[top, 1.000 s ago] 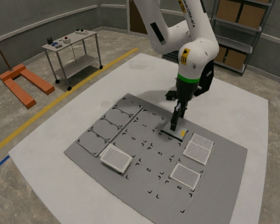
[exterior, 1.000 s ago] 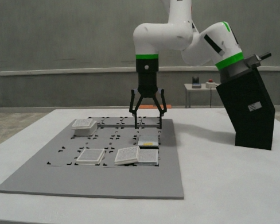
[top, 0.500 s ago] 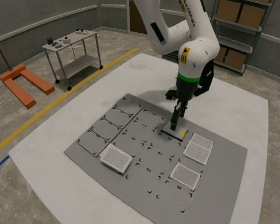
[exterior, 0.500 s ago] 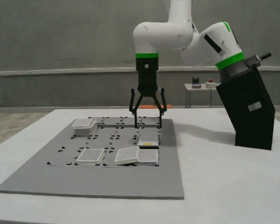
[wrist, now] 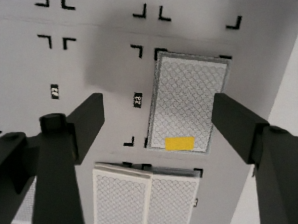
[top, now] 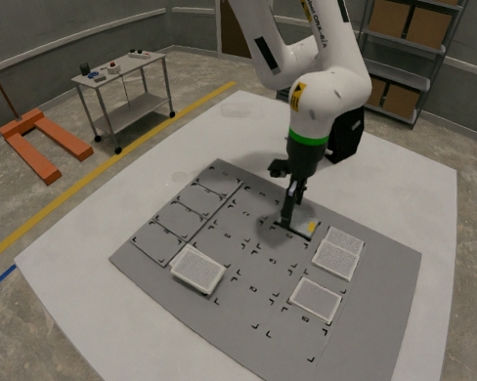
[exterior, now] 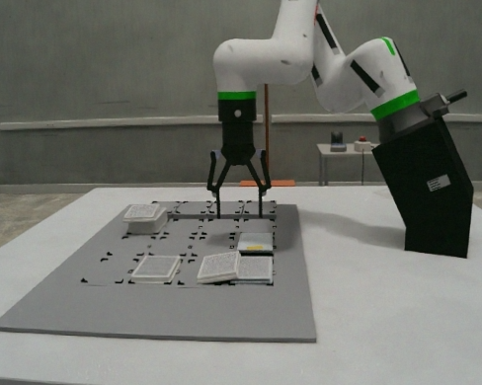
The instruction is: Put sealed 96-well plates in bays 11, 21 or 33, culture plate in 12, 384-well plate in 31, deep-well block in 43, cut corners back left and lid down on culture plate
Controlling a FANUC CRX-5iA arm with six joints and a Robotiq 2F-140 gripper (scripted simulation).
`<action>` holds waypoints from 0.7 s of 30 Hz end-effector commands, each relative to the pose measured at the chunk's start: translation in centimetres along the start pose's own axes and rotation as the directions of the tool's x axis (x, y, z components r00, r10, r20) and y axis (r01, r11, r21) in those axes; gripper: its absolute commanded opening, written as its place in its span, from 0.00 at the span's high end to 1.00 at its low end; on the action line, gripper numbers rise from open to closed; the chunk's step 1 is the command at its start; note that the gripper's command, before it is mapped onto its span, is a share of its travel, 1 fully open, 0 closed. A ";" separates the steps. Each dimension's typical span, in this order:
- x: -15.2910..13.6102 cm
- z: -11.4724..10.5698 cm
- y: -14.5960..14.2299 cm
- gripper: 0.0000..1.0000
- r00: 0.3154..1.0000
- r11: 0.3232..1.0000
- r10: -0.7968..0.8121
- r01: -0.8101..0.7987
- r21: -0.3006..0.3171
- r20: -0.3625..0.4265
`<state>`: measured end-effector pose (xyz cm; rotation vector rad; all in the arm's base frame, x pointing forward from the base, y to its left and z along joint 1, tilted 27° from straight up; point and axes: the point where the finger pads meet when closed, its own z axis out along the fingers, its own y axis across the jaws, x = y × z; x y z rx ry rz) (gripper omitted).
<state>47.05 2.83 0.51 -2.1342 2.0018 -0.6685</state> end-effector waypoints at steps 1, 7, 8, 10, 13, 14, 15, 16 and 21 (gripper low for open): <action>0.7 0.0 -1.4 0.30 1.000 1.000 -0.001 0.001 -0.002 0.002; 1.9 0.0 -3.5 0.30 1.000 1.000 -0.001 0.001 -0.002 0.002; 2.1 0.0 -3.8 0.30 1.000 1.000 -0.001 0.001 -0.002 0.002; 2.5 0.0 -4.5 0.30 1.000 1.000 -0.001 0.001 -0.002 0.002; 2.7 0.0 -4.9 0.30 1.000 1.000 -0.001 0.001 -0.002 0.002; 2.9 0.0 -5.2 0.30 1.000 1.000 -0.001 0.001 -0.002 0.002; 3.1 0.0 -5.6 0.30 1.000 1.000 -0.001 0.001 -0.002 0.002; 3.3 0.0 -5.9 0.30 1.000 1.000 -0.001 0.001 -0.002 0.002; 4.2 0.0 -7.6 0.30 1.000 1.000 -0.001 0.001 -0.002 0.002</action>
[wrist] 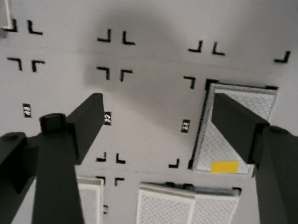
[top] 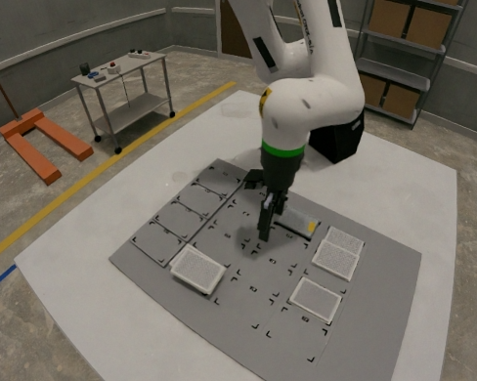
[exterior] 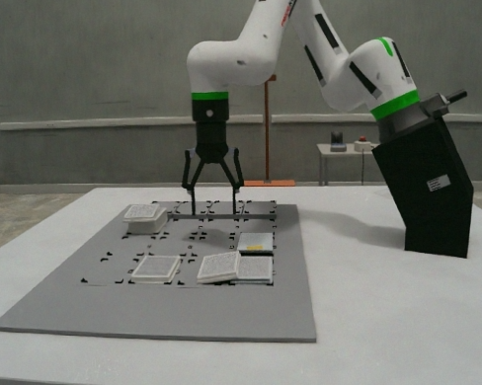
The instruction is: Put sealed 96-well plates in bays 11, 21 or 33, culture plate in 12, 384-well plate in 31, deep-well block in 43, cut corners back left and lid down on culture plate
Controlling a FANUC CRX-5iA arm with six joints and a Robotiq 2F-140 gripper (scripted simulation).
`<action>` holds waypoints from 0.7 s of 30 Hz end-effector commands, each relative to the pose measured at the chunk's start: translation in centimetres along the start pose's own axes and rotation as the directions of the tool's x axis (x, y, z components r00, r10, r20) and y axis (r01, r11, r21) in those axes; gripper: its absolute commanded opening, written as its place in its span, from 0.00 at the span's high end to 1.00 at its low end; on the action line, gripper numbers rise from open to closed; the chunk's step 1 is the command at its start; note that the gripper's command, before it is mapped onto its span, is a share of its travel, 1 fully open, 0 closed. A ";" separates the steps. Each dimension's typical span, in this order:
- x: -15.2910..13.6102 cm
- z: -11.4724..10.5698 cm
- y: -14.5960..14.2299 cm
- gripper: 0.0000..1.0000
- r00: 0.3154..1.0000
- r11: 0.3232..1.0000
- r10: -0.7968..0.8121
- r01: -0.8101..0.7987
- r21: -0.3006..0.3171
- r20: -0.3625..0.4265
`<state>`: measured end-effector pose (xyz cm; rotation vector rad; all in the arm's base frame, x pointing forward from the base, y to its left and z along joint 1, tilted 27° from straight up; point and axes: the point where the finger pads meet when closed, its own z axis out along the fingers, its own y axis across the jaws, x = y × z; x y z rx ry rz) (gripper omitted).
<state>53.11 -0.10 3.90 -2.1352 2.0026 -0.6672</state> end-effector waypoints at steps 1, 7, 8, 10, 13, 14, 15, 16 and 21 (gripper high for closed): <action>0.7 0.0 -1.4 0.30 1.000 1.000 0.000 0.000 -0.001 0.001; 1.9 0.0 -3.5 0.30 1.000 1.000 0.000 0.000 0.000 0.001; 1.9 0.0 -3.5 0.30 1.000 1.000 0.000 0.000 0.000 0.001; 2.1 0.0 -3.9 0.30 1.000 1.000 0.000 0.000 0.000 0.001; 2.7 0.0 -4.9 0.30 1.000 1.000 0.000 0.000 0.000 0.001; 2.9 0.0 -5.3 0.30 1.000 1.000 0.000 0.000 0.000 0.001; 3.1 0.0 -5.6 0.30 1.000 1.000 0.000 0.000 0.000 0.001; 3.3 0.0 -6.0 0.30 1.000 1.000 0.000 0.000 0.000 0.001; 4.3 0.0 -7.7 0.30 1.000 1.000 0.000 0.000 0.000 0.001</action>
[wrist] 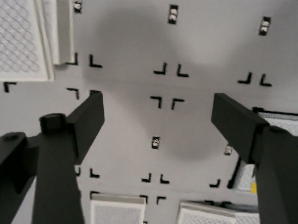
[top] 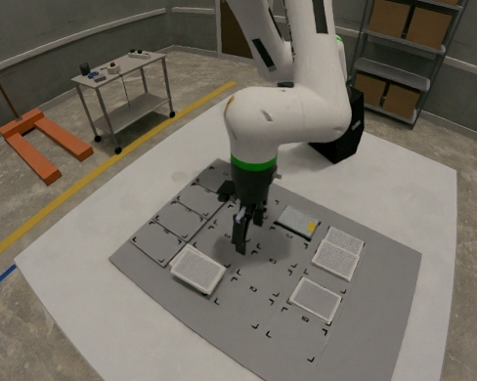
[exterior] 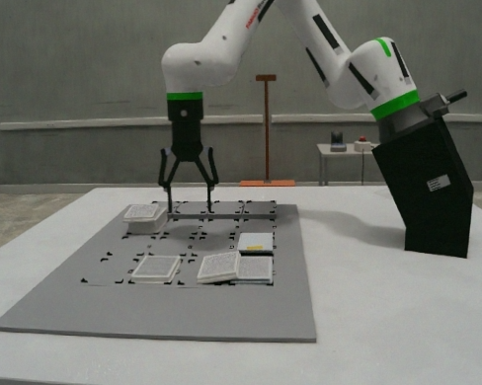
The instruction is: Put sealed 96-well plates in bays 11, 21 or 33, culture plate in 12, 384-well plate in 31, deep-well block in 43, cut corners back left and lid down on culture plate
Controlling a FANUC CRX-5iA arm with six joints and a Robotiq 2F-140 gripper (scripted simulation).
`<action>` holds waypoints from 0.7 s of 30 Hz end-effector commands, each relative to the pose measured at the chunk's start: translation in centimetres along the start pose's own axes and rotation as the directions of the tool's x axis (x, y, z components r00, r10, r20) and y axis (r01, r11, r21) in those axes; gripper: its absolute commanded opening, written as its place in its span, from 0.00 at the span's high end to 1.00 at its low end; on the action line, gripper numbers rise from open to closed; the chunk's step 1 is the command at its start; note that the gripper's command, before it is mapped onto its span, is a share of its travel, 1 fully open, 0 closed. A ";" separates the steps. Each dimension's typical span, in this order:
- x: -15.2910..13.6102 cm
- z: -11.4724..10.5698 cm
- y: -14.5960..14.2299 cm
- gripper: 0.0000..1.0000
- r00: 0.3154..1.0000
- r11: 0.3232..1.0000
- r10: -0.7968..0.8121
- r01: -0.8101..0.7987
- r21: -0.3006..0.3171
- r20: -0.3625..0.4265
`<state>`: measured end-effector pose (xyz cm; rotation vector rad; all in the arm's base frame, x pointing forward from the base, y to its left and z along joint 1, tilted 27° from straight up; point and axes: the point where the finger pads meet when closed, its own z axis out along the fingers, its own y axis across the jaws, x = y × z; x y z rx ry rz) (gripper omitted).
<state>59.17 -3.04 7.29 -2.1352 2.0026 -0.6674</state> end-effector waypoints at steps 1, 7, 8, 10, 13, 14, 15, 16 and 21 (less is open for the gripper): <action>0.8 0.0 -1.5 0.30 1.000 1.000 0.000 0.000 0.000 0.001; 1.6 0.0 -2.9 0.30 1.000 1.000 0.000 0.000 0.000 0.001; 1.8 0.0 -3.2 0.30 1.000 1.000 0.000 0.000 0.000 0.001; 2.2 0.0 -3.9 0.30 1.000 1.000 0.000 0.000 0.000 0.001; 2.8 0.0 -5.0 0.30 1.000 1.000 0.000 0.000 0.000 0.001; 2.9 0.0 -5.3 0.30 1.000 1.000 0.000 0.000 0.000 0.001; 3.1 0.0 -5.7 0.30 1.000 1.000 0.000 0.000 0.000 0.001; 3.3 0.0 -6.0 0.30 1.000 1.000 0.000 0.000 0.000 0.001; 4.1 0.0 -7.4 0.30 1.000 1.000 0.000 0.000 0.000 0.001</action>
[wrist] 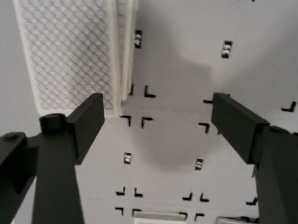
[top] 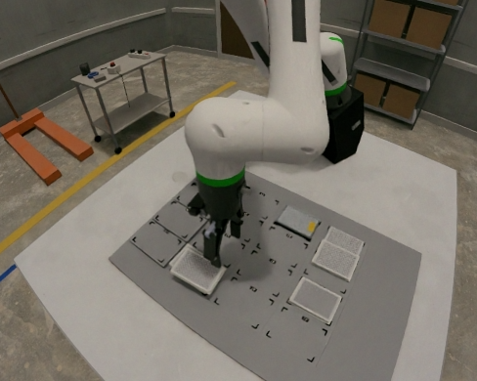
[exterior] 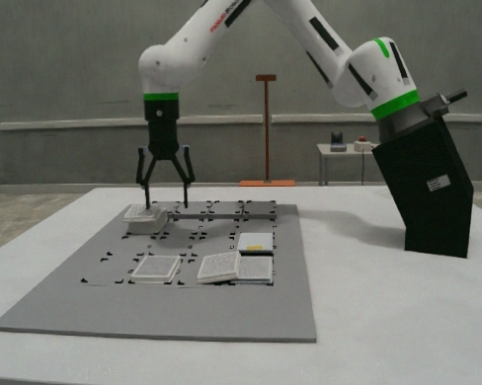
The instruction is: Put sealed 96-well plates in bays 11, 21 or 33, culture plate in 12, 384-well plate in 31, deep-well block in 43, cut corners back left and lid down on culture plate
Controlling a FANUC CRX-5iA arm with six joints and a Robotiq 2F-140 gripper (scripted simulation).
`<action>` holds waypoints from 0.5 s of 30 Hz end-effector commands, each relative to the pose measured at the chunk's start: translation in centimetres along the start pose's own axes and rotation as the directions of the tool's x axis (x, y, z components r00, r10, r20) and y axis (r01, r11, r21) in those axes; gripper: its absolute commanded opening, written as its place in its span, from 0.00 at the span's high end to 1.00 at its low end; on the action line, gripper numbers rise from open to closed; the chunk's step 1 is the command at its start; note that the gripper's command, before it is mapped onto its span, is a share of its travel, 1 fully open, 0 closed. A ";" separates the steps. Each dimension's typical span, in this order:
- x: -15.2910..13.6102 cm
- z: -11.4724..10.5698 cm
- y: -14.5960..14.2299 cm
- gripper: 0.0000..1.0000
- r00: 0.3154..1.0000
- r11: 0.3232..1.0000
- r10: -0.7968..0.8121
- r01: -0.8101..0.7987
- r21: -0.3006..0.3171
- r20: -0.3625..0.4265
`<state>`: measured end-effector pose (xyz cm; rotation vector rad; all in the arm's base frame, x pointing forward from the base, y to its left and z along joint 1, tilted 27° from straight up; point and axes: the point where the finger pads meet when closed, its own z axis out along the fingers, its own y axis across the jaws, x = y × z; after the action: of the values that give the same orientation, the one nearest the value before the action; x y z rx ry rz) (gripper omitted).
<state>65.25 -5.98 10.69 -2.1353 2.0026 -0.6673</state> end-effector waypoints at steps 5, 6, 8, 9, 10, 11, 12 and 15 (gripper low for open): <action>1.2 -0.1 -2.2 0.30 1.000 1.000 0.000 0.000 0.000 0.001; 1.4 -0.1 -2.6 0.30 1.000 1.000 0.000 0.000 0.000 0.001; 1.8 -0.1 -3.3 0.30 1.000 1.000 0.000 0.000 0.000 0.001; 2.0 -0.1 -3.6 0.30 1.000 1.000 0.000 0.000 0.000 0.001; 2.2 -0.1 -4.0 0.30 1.000 1.000 0.000 0.000 0.000 0.001; 2.4 -0.1 -4.3 0.30 1.000 1.000 0.000 0.000 0.000 0.001; 2.6 -0.1 -4.7 0.30 1.000 1.000 0.000 0.000 0.000 0.001; 3.2 -0.1 -5.7 0.30 1.000 1.000 0.000 0.000 0.000 0.001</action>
<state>69.41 -8.00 13.01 -2.1354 2.0025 -0.6672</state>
